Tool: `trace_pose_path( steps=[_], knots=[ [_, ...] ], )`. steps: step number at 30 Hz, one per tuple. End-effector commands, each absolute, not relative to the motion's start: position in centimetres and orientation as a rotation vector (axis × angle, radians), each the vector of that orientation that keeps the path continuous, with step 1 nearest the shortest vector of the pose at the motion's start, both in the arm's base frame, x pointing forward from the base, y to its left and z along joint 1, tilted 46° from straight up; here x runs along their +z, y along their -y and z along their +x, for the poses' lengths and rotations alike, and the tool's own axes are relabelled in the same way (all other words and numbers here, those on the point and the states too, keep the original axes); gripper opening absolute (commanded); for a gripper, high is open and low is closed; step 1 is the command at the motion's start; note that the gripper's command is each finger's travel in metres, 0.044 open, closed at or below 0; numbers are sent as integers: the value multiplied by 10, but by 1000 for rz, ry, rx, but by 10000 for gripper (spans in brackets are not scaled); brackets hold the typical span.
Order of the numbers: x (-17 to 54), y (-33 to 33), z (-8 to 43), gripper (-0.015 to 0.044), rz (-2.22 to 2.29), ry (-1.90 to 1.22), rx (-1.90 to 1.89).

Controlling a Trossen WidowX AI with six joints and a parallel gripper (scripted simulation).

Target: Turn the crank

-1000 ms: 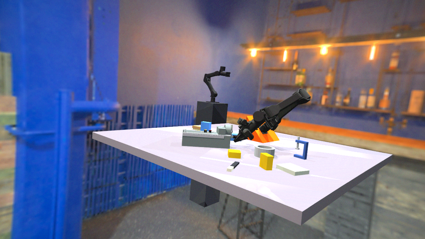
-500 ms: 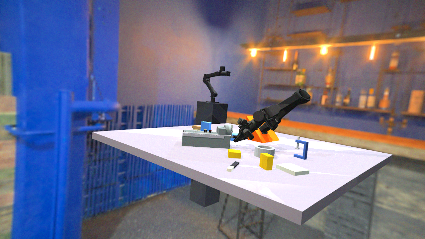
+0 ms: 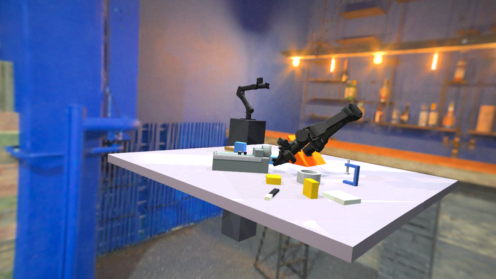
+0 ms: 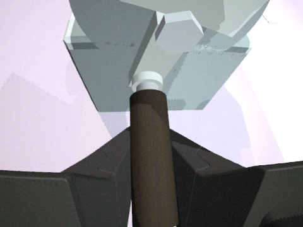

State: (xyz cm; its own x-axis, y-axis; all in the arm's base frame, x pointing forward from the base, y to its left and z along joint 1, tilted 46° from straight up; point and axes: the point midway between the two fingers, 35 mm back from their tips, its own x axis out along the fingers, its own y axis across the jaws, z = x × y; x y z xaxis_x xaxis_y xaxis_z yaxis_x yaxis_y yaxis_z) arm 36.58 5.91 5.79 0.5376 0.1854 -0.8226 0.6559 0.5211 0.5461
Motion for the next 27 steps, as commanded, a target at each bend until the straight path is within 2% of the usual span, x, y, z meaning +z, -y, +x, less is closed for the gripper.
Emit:
trace_pose_path(
  steps=[1,27],
  knots=[
    [65,-62,371,0,1021,-978,-329],
    [67,-62,372,0,1021,-978,-329]
  ],
)
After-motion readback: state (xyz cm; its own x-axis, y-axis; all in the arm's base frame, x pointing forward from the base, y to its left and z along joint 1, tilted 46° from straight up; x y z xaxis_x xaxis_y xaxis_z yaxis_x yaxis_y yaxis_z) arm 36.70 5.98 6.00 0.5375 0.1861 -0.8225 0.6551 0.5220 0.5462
